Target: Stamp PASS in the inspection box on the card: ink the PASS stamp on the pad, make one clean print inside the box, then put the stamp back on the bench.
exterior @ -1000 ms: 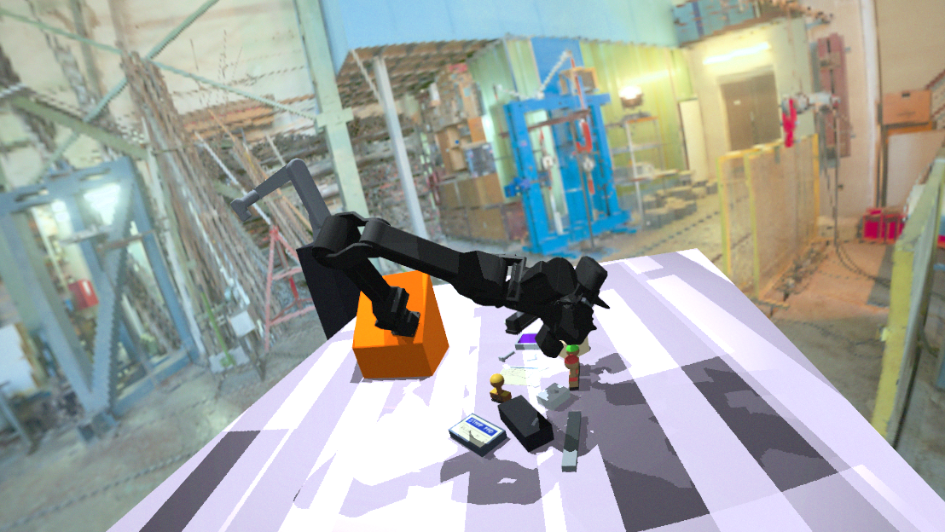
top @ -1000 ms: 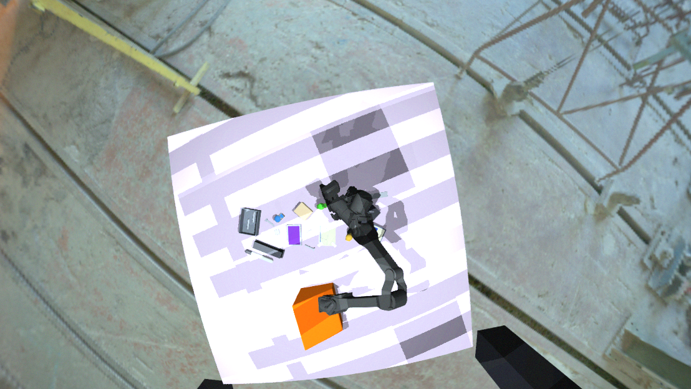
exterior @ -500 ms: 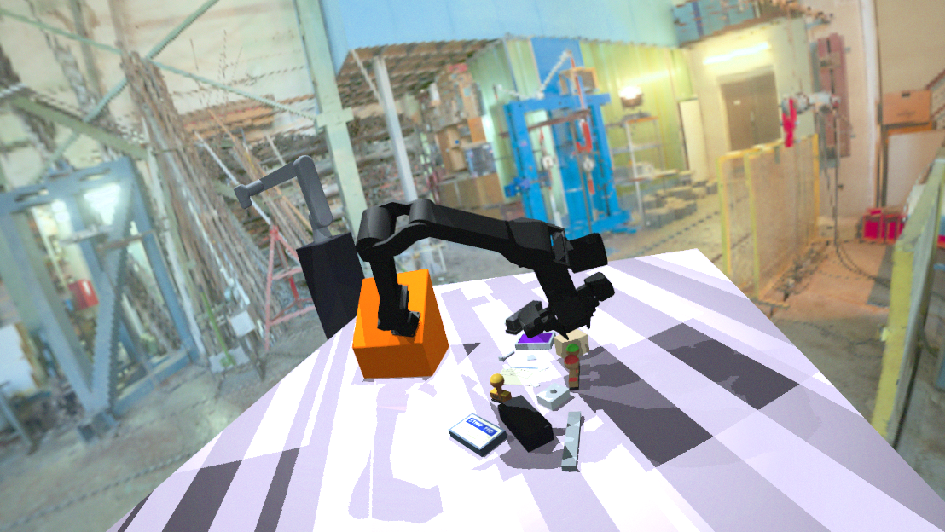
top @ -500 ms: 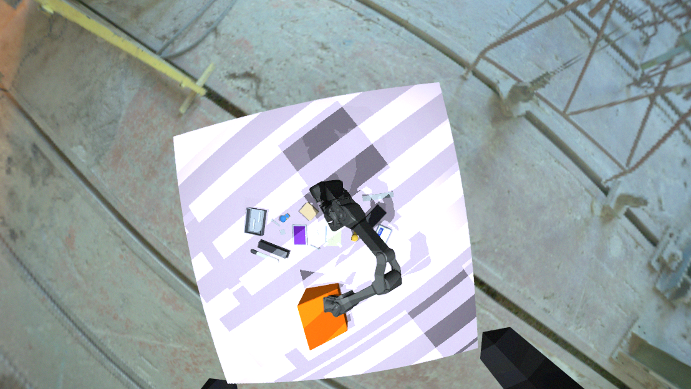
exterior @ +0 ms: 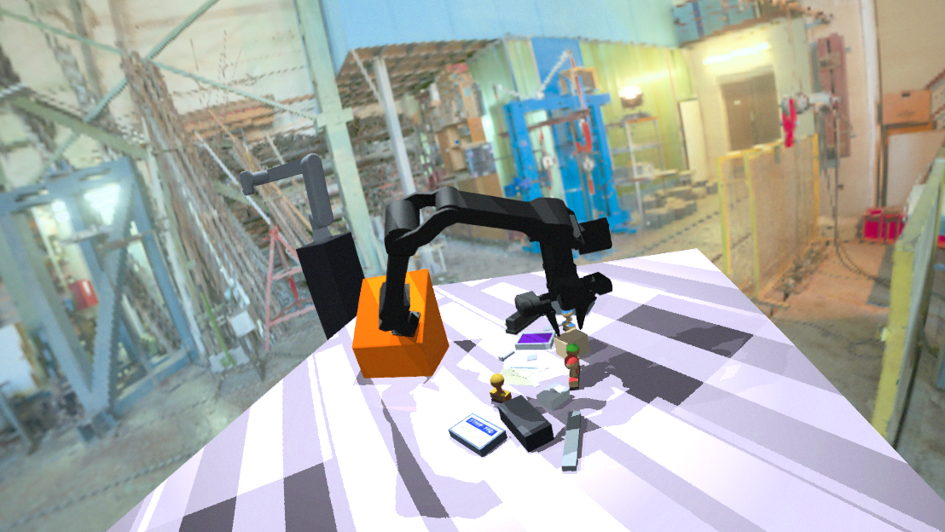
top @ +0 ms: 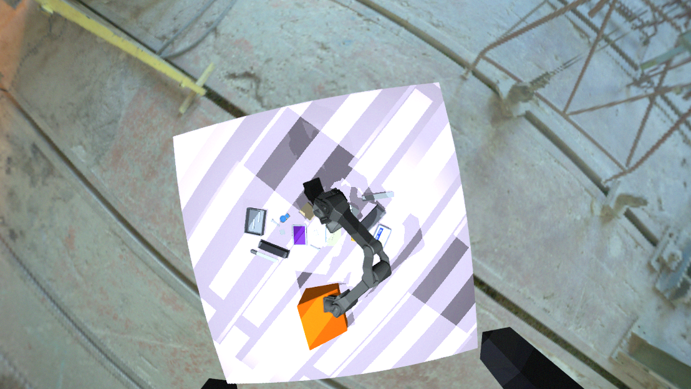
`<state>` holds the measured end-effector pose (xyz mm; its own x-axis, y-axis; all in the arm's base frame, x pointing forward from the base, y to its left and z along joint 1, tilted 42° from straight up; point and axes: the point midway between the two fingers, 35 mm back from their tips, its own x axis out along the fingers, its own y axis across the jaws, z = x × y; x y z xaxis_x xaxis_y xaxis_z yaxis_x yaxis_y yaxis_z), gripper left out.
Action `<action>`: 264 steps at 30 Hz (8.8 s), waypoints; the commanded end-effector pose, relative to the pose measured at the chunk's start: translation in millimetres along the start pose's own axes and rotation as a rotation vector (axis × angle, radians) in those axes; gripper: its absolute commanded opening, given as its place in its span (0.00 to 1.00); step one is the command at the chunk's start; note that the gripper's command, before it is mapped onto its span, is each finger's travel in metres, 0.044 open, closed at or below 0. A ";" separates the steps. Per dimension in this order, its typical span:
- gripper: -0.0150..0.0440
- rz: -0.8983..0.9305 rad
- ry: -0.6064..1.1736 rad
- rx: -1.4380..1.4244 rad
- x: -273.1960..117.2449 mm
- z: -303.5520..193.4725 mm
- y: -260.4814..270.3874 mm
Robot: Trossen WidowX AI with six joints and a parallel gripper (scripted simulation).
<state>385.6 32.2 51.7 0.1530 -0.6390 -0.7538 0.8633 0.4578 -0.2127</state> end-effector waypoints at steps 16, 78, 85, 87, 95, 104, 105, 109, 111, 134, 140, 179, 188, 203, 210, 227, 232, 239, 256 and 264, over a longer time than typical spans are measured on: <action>0.62 -0.004 -0.011 0.002 25.1 1.3 3.3; 0.25 0.000 -0.011 0.010 63.7 3.7 2.3; 0.25 0.000 -0.011 0.010 60.3 3.6 2.6; 0.25 0.001 -0.011 0.010 59.3 3.6 2.7; 0.25 0.001 -0.011 0.010 55.4 3.5 2.9; 0.25 0.002 -0.011 0.010 51.0 3.4 3.1; 0.25 0.002 -0.011 0.010 50.5 3.4 3.2; 0.25 0.003 -0.011 0.010 48.5 3.3 3.2; 0.25 0.003 -0.011 0.010 47.5 3.3 3.3; 0.25 0.005 -0.011 0.009 36.2 3.0 3.4; 0.25 0.005 -0.011 0.009 33.2 2.9 3.4; 0.25 0.008 -0.012 0.009 14.1 2.3 2.7; 0.25 0.009 -0.012 0.009 9.7 2.2 2.3; 0.25 0.010 -0.012 0.009 2.4 1.9 1.7; 0.25 0.013 -0.007 0.007 0.2 -19.6 2.2; 0.25 0.012 0.000 0.005 0.8 -152.1 -29.4; 0.25 0.009 -0.005 0.006 2.1 -167.8 -38.4; 0.25 0.009 -0.005 0.006 3.8 -167.8 -38.3; 0.25 0.010 -0.005 0.005 15.1 -167.8 -37.6; 0.25 0.010 -0.005 0.006 20.5 -167.8 -37.4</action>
<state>276.2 108.2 -57.7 0.1632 -0.6337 -0.7561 0.8670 0.4579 -0.1967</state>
